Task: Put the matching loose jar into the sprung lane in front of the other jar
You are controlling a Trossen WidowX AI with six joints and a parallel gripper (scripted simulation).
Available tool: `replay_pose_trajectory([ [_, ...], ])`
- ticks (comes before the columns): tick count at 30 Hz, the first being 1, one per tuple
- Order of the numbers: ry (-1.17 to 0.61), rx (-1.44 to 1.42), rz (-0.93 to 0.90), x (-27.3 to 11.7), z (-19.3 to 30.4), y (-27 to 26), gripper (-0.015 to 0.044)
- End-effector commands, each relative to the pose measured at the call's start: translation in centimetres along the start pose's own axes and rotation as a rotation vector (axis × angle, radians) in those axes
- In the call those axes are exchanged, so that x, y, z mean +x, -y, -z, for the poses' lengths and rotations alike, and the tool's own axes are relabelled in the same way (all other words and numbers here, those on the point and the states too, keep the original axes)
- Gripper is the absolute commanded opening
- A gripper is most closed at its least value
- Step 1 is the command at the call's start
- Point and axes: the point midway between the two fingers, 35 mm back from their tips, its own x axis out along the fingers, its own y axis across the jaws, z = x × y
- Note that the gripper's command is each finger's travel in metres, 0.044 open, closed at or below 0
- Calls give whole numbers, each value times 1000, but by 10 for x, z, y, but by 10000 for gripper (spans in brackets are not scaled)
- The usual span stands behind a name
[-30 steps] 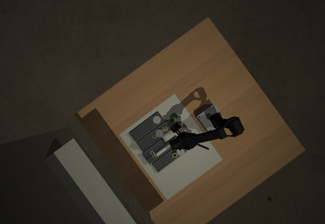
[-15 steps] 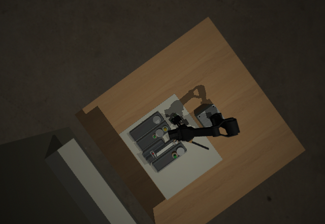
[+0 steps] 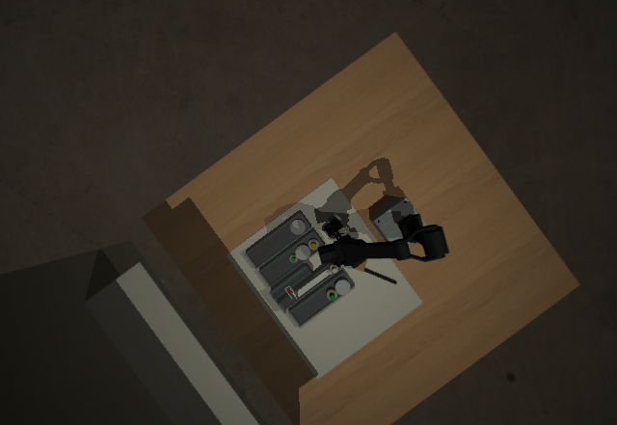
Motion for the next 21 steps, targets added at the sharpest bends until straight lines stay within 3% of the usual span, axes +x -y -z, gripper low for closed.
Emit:
replay_pose_trajectory([
  [1,-6,-3,1,7,2,0,440],
  [15,-7,-3,1,27,3,0,440],
  [21,-7,-3,1,27,3,0,282],
])
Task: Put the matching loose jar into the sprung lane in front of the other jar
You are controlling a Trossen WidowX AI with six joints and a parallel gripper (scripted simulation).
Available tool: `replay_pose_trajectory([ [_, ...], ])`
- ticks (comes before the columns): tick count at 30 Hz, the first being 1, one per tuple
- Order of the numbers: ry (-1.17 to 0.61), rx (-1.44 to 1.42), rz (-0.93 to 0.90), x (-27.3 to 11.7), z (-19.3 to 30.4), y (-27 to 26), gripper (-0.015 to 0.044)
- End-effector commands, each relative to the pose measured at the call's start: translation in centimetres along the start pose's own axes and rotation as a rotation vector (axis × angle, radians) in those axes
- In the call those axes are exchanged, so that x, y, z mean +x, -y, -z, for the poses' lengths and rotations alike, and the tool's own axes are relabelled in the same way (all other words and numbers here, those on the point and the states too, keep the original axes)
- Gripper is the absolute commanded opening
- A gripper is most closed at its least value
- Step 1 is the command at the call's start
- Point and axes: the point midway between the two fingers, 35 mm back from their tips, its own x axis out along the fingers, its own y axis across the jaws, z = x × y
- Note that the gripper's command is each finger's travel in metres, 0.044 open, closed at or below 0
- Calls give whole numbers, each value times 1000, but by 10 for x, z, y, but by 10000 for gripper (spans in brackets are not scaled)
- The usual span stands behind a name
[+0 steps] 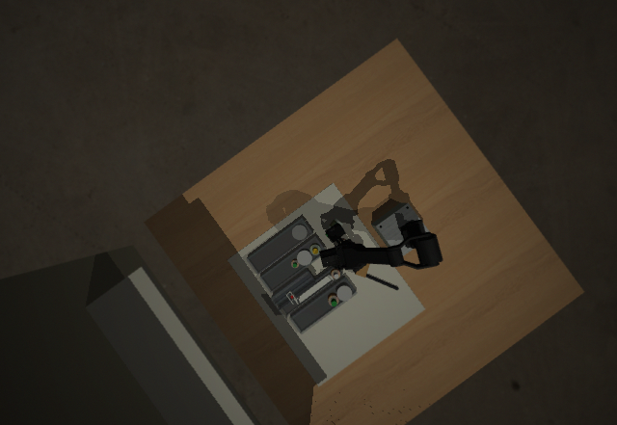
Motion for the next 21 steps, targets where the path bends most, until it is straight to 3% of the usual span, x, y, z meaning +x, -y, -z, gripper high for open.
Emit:
replay_pose_trajectory([
  [1,0,-3,3,1,0,1,256],
  [4,0,-3,3,1,0,1,177],
  [10,0,-3,3,1,0,1,138],
  [15,0,-3,3,-16,-3,0,6],
  [21,0,-3,3,-58,-6,-2,0],
])
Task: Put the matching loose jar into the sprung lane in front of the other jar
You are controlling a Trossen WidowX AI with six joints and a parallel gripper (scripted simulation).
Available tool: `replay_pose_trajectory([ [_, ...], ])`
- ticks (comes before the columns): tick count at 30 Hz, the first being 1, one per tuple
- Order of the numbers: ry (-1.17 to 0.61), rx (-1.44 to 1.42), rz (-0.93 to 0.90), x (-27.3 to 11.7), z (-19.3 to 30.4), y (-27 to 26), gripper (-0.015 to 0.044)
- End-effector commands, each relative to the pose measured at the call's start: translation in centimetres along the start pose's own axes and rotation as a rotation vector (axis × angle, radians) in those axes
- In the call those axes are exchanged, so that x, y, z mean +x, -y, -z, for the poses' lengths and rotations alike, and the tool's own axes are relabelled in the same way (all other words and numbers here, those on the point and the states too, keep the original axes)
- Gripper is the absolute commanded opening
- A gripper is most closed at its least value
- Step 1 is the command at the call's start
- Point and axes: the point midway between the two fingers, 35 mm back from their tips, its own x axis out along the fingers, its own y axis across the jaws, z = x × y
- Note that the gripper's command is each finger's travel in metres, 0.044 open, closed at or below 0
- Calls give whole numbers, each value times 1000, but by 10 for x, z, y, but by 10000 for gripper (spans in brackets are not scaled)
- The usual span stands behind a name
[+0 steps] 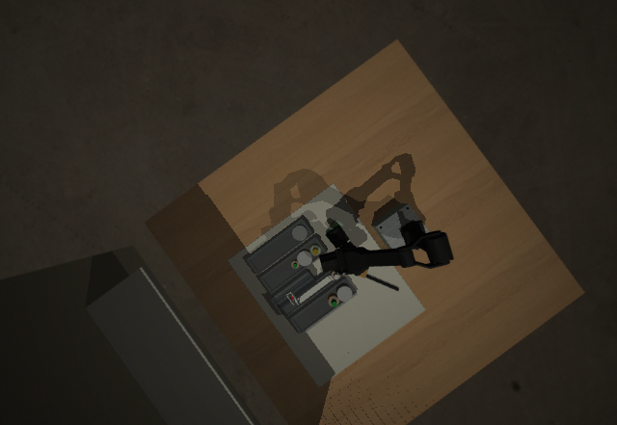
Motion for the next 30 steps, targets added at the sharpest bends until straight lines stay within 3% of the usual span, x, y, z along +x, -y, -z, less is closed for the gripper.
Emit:
replay_pose_trajectory([
  [1,12,2,8,-27,-2,-1,0],
  [6,12,2,8,-63,3,-5,0],
  [10,12,2,8,-68,4,-6,0],
  [30,16,-5,2,-15,-53,-73,0],
])
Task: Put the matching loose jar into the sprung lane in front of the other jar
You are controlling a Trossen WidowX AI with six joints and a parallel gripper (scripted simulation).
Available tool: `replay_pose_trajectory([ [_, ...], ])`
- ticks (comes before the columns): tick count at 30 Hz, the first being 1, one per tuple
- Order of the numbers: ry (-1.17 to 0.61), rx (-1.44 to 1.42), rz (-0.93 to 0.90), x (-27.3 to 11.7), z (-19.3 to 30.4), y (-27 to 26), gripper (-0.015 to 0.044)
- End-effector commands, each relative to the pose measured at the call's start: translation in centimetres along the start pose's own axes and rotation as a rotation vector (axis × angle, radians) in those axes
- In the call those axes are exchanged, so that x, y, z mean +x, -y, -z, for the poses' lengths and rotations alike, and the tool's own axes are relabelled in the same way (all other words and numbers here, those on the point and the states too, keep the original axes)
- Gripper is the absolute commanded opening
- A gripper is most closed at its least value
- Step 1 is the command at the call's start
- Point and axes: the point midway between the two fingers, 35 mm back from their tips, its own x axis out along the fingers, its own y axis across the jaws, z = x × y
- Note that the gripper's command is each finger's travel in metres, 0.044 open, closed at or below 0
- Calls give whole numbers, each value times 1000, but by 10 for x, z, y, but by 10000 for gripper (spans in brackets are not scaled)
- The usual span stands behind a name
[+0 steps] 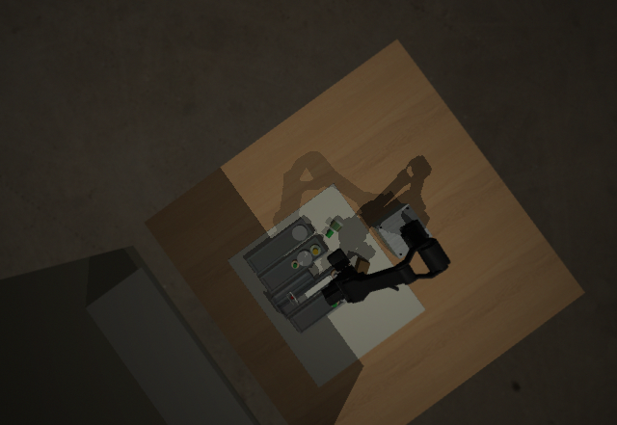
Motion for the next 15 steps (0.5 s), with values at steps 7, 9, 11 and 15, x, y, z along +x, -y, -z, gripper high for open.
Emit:
replay_pose_trajectory([
  [7,12,8,3,18,-8,-6,0],
  [9,11,8,3,25,-8,-6,0],
  [11,11,8,3,28,-8,-6,0],
  [15,11,8,3,28,-8,-6,0],
])
